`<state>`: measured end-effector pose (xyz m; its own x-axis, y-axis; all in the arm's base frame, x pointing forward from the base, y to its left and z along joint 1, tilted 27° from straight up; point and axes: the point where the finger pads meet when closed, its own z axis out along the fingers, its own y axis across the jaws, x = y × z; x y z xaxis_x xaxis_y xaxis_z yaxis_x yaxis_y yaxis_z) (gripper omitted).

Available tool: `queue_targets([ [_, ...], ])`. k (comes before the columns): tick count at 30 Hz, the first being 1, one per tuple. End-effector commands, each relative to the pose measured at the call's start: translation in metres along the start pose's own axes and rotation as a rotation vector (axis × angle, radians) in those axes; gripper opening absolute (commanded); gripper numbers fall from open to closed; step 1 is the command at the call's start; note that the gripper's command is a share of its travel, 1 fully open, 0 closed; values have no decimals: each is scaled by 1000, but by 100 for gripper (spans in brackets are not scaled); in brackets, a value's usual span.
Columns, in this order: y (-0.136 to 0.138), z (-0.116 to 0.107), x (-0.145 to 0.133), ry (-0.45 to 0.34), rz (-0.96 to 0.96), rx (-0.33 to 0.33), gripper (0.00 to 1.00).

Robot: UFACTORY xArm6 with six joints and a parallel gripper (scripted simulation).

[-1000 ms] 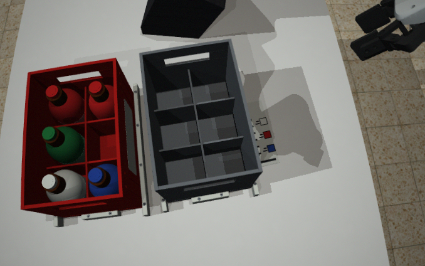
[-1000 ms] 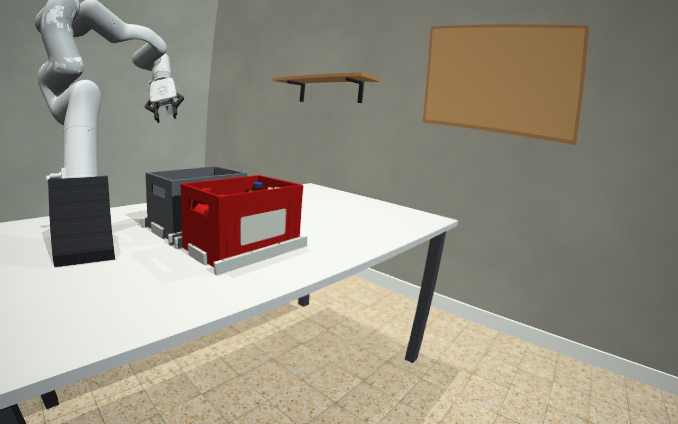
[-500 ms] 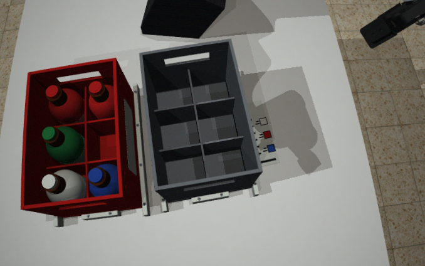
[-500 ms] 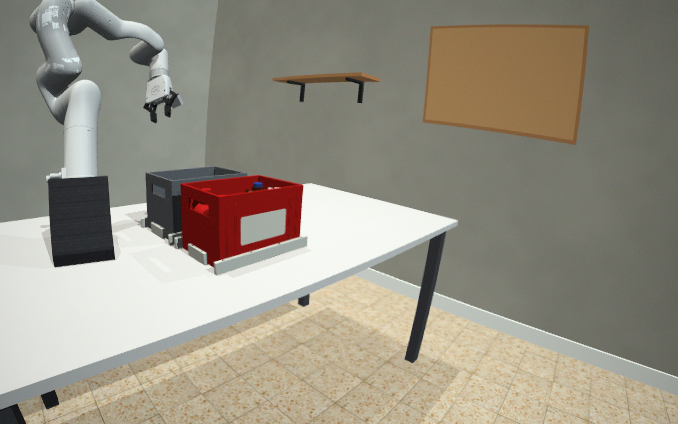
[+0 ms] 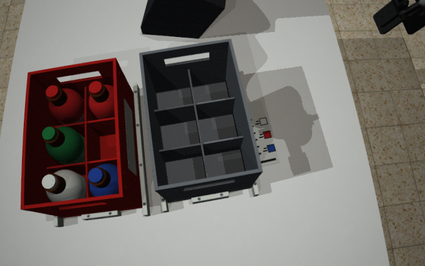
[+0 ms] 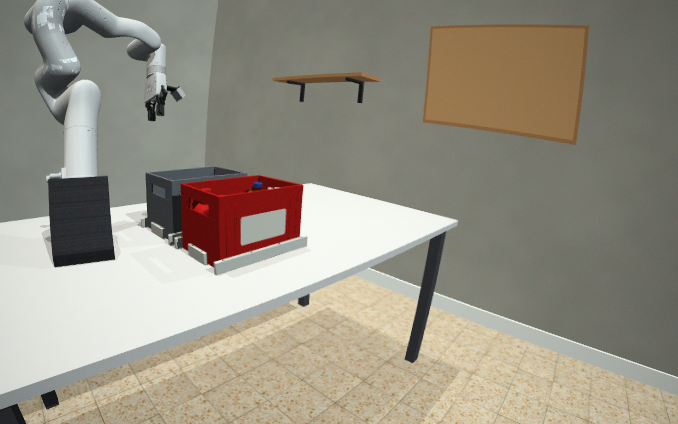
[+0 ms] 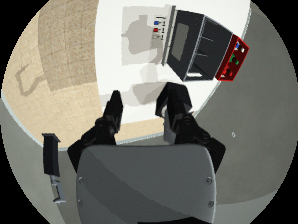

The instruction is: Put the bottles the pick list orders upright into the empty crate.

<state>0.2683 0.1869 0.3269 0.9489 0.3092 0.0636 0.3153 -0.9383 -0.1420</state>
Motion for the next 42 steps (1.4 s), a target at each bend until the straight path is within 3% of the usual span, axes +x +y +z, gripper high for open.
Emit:
queue_targets([
  [1, -7, -5, -1, 20, 134, 42, 65],
  [15, -31, -21, -4, 23, 509, 181, 65],
  [29, -54, -40, -7, -22, 880, 325, 65],
  [42, -54, -40, -7, -25, 897, 331, 65],
])
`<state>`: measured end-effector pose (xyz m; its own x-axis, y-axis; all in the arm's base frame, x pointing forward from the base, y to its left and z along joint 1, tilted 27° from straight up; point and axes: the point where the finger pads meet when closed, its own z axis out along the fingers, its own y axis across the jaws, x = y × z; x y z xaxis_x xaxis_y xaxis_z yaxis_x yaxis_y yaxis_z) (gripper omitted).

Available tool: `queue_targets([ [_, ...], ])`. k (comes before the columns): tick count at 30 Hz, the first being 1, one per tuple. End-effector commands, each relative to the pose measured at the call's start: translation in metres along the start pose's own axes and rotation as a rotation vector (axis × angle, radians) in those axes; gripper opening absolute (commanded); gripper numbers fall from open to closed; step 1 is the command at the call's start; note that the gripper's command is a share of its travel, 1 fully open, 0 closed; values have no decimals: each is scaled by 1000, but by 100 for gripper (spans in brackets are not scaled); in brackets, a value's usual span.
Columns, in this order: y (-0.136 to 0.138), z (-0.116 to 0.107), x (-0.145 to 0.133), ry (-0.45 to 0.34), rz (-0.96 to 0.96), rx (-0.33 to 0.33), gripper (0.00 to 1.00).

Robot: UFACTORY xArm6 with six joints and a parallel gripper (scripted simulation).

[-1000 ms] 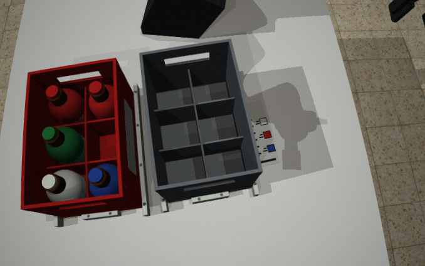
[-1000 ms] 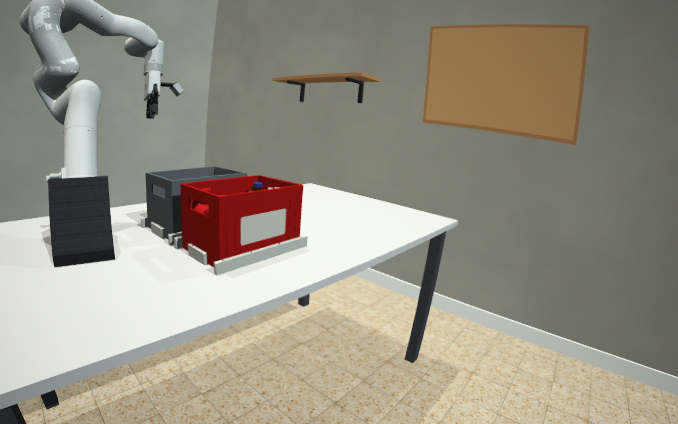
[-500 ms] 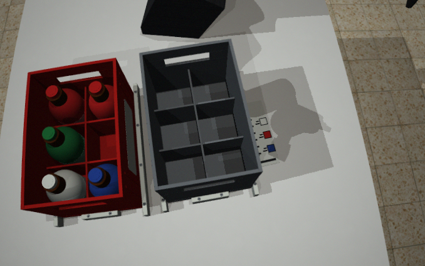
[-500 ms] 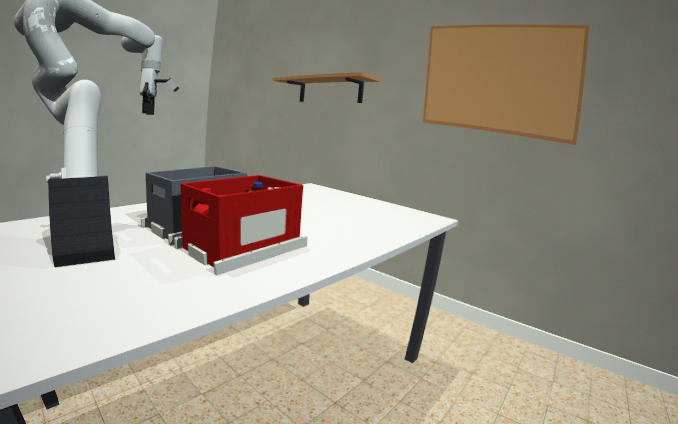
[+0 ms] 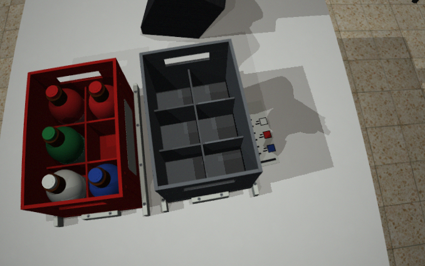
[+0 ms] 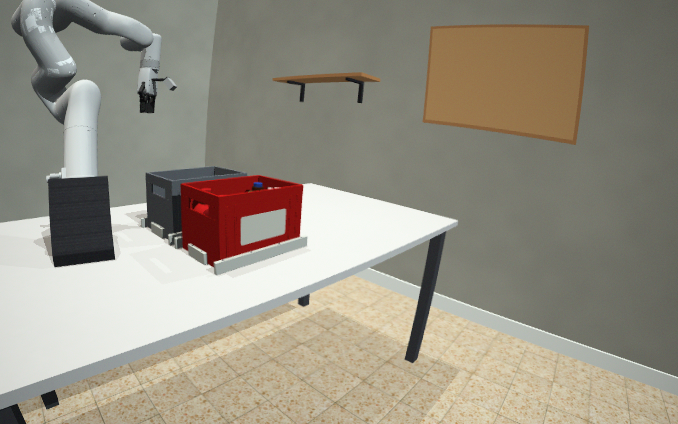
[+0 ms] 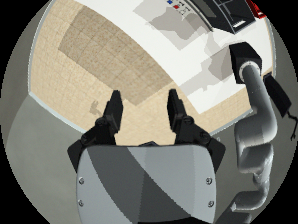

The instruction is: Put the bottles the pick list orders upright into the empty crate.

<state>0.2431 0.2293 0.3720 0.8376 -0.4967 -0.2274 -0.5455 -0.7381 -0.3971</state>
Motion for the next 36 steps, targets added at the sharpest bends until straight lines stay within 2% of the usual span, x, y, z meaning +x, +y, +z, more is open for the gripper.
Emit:
queue_targets([
  [1, -1, -1, 0, 2, -1, 3, 65],
  [7, -1, -1, 0, 2, -1, 3, 65],
  [36, 8, 53, 112, 3, -834, 2, 65],
])
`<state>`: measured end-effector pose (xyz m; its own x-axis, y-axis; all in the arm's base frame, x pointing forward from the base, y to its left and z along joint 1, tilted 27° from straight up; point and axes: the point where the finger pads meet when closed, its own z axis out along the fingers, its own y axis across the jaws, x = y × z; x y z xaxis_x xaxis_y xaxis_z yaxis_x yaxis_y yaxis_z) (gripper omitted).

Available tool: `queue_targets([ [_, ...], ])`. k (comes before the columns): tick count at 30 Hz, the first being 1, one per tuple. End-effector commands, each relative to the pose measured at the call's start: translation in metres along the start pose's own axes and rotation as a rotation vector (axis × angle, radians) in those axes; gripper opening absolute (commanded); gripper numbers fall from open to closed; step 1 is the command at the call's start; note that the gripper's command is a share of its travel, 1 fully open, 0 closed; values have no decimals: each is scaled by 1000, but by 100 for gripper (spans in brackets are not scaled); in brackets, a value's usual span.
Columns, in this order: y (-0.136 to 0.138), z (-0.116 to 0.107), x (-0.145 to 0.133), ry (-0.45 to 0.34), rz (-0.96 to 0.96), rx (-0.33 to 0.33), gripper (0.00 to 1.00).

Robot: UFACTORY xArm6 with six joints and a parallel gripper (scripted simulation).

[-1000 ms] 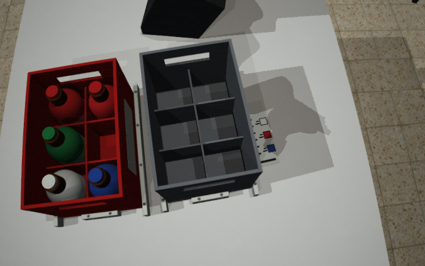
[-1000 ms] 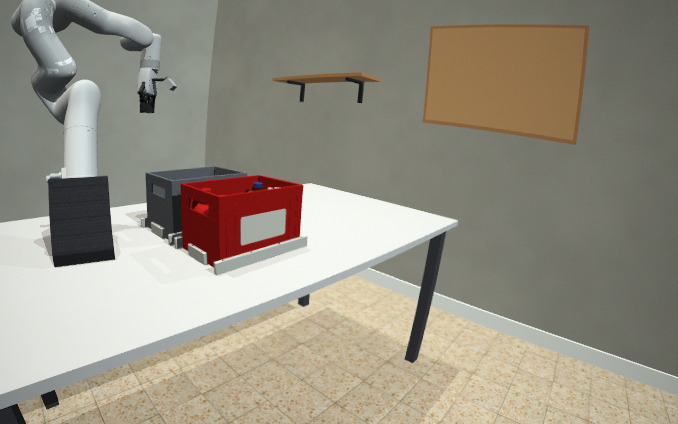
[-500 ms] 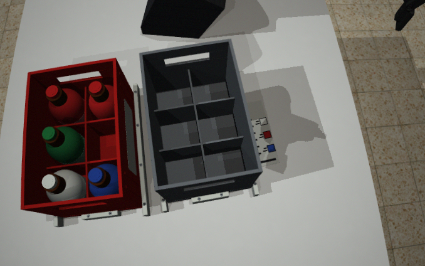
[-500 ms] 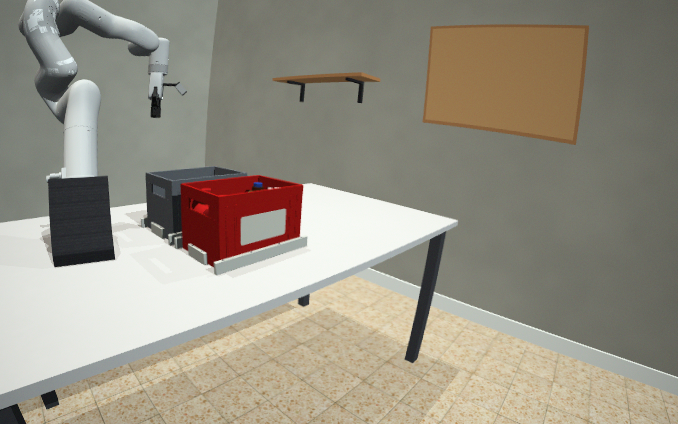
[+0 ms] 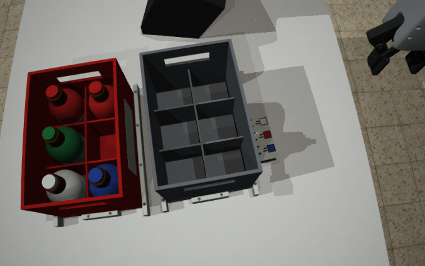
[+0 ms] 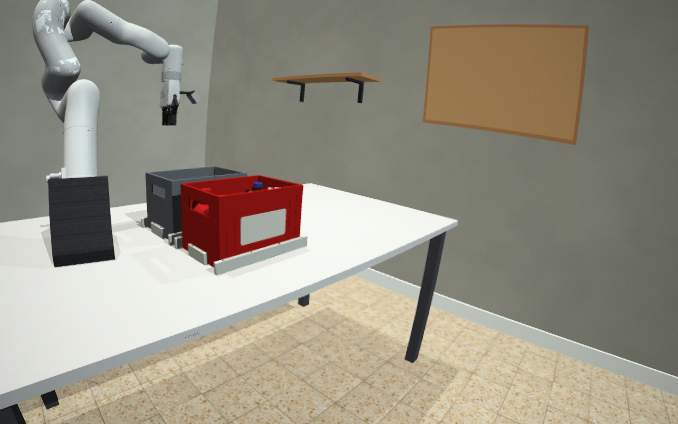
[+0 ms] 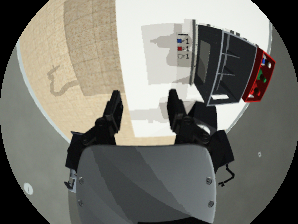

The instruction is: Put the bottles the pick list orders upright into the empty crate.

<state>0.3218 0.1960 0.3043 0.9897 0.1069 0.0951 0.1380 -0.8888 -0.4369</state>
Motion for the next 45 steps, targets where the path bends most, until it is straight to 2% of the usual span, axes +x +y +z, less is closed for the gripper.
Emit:
queue_targets([
  [1, 12, 8, 15, -2, -139, 14, 65],
  [38, 117, 82, 118, -2, -139, 14, 65],
  [45, 119, 83, 120, -2, -139, 14, 65],
])
